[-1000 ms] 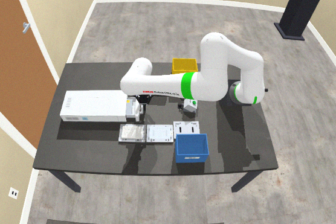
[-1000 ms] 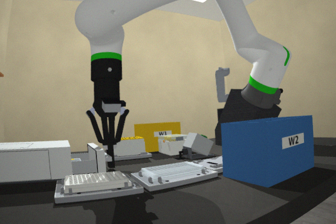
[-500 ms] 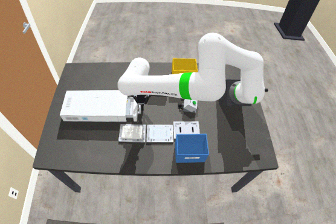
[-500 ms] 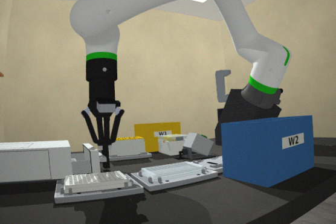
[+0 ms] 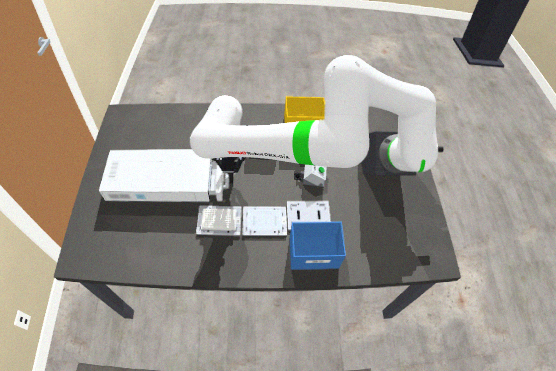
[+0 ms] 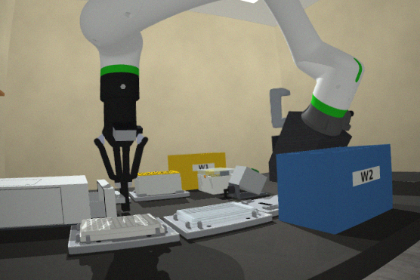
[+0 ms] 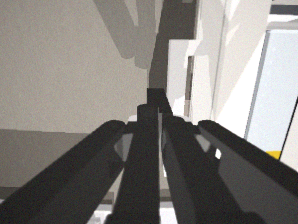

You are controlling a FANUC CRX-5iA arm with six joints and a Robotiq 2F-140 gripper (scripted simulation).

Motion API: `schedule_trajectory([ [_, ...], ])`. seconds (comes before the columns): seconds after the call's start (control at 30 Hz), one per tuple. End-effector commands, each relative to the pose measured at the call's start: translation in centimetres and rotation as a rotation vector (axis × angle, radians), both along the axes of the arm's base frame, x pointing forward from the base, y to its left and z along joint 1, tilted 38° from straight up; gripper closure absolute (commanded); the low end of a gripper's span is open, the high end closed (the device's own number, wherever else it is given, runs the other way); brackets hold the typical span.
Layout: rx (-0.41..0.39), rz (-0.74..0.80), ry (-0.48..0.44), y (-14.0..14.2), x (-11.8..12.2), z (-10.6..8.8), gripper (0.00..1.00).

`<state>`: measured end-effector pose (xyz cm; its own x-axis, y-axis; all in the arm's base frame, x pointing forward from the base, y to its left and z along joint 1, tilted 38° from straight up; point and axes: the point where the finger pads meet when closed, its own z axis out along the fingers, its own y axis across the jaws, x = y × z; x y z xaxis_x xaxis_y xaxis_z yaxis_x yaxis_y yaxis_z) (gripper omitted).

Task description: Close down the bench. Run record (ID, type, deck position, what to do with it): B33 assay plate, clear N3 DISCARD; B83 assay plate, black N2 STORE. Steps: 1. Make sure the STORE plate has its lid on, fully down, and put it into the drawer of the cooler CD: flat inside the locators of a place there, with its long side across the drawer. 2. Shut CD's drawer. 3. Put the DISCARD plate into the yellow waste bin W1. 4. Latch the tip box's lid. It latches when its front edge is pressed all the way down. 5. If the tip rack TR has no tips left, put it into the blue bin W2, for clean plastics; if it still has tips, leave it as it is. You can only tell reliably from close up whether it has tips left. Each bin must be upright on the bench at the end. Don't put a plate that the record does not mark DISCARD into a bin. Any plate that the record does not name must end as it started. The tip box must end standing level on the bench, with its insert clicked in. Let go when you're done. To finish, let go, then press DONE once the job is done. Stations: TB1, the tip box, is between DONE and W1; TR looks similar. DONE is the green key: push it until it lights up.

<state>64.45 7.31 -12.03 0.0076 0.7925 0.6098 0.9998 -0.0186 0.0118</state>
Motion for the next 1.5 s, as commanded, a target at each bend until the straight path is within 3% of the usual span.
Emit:
schedule_trajectory([
  [0.0, -0.001, -0.001, -0.001, -0.1, 0.6, 0.1, 0.9],
  [1.0, -0.001, -0.001, -0.001, -0.1, 1.5, 0.1, 0.9],
  [1.47, -0.001, -0.001, -0.001, -0.1, -0.1, 0.1, 0.9],
])
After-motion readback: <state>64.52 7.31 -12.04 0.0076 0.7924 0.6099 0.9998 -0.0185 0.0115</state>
